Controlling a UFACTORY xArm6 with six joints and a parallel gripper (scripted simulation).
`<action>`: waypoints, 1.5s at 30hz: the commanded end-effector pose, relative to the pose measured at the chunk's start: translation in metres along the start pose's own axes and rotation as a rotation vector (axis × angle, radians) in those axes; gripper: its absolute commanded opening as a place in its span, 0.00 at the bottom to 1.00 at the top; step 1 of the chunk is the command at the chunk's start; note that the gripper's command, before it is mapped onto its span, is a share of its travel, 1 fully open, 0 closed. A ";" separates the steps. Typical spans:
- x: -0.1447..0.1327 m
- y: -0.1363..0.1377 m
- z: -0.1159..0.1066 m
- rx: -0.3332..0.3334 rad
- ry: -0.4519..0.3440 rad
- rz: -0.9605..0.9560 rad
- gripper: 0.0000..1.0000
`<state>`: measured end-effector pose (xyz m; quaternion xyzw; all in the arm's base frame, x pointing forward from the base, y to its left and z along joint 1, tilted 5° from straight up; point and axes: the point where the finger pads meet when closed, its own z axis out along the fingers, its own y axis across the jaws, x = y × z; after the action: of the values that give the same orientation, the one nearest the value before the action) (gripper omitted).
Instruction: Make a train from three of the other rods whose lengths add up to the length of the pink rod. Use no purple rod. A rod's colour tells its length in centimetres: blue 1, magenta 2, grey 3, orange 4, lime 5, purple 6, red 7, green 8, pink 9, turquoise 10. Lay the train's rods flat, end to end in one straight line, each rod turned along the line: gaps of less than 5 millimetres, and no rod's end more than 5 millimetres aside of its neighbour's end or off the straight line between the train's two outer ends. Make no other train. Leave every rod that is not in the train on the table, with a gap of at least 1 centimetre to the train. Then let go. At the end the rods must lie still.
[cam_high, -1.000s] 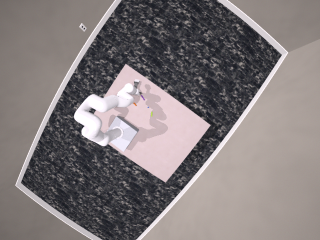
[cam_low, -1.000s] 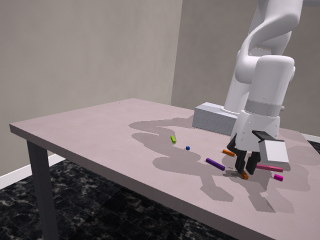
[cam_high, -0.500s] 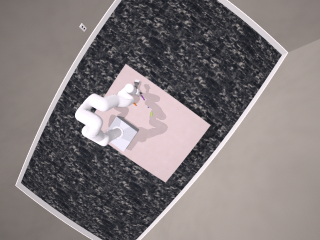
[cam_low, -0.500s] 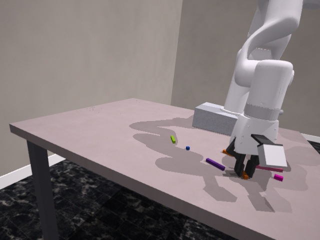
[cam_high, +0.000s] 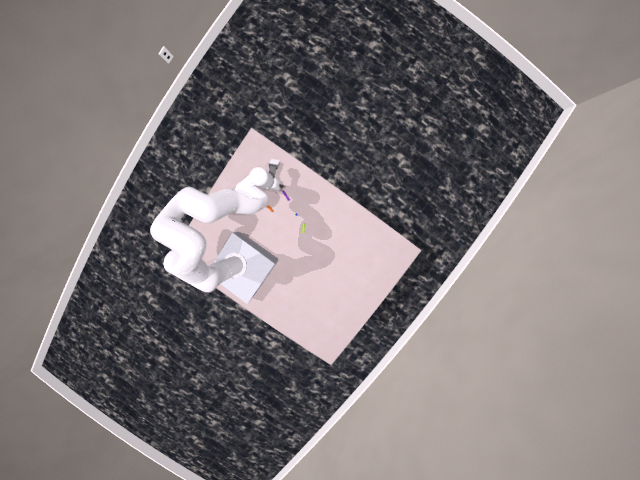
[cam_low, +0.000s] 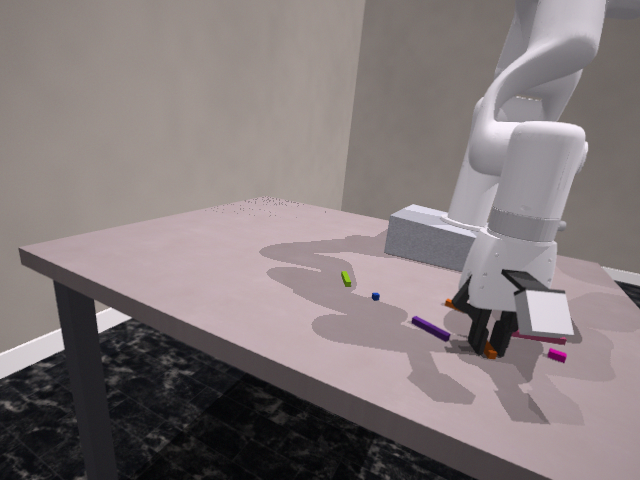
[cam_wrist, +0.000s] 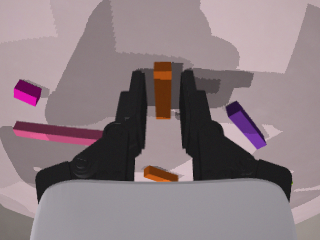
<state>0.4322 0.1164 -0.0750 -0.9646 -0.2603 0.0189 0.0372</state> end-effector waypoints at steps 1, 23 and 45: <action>0.002 0.000 -0.001 -0.001 0.004 0.000 0.24; 0.002 0.000 -0.001 -0.001 0.004 0.000 0.24; 0.002 0.000 -0.001 -0.001 0.004 0.000 0.04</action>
<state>0.4322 0.1164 -0.0750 -0.9646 -0.2603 0.0189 0.0372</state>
